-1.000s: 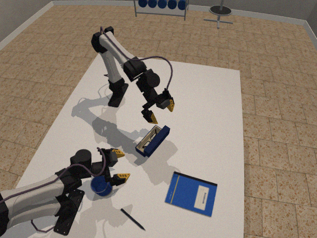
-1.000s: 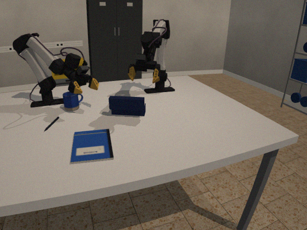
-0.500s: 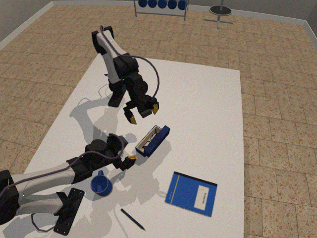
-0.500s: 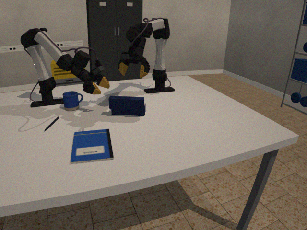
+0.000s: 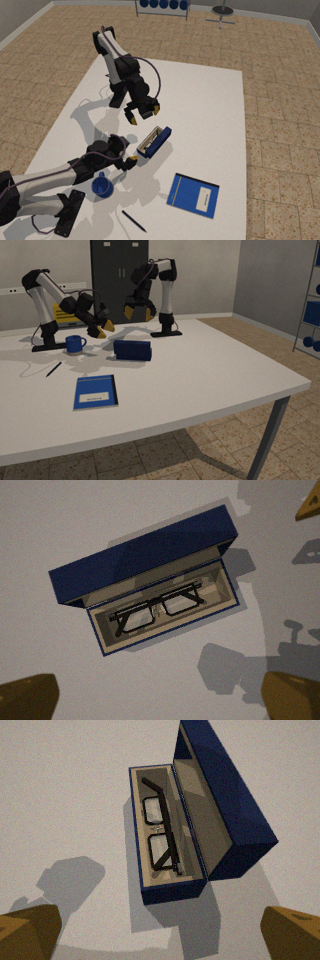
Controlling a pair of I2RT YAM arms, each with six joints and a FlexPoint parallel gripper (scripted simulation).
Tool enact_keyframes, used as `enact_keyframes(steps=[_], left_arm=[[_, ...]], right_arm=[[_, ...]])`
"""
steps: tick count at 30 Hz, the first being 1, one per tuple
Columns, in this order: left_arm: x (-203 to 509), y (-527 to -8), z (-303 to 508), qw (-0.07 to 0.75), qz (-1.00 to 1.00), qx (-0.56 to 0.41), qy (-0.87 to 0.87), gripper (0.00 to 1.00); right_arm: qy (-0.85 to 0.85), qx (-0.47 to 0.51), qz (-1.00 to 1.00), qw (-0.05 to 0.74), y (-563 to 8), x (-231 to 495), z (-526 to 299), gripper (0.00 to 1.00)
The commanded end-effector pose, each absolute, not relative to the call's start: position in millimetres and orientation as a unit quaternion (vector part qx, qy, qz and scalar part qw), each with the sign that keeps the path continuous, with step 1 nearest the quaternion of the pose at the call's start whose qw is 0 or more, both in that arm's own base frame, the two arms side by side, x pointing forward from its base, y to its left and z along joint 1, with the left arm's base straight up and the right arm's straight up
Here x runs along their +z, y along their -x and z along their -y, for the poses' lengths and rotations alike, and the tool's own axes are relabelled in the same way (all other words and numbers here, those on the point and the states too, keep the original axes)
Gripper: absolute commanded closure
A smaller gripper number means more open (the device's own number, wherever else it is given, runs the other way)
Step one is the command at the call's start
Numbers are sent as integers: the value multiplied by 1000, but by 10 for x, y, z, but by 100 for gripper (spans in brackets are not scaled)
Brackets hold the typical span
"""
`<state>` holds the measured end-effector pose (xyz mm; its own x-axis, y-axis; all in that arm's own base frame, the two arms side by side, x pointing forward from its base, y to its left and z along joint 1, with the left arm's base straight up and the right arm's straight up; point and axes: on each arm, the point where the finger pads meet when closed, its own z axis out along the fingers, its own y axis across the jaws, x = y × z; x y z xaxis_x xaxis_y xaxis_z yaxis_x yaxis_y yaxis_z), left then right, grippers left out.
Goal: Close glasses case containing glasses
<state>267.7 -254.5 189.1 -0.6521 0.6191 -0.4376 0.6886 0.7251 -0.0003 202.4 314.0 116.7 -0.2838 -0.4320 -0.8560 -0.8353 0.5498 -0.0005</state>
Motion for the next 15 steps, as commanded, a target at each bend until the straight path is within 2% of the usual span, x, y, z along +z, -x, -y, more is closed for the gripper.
enact_keyframes(steps=[1,4,5,6,15], left_arm=[[1910,-2674,2594,205,-903,-83,-368,0],[1911,-2656,2552,206,-905,-83,-364,0],[1895,-2649,2574,197,-903,-84,-373,11],[1891,-2641,2576,195,-901,-85,-379,16],[1595,-2875,2381,135,-837,-119,-517,16]], right_arm=[[415,242,-758,442,-2049,1291,-3213,0],[415,242,-758,442,-2049,1291,-3213,0],[415,242,-758,442,-2049,1291,-3213,0],[415,242,-758,442,-2049,1291,-3213,0],[415,242,-758,442,-2049,1291,-3213,0]])
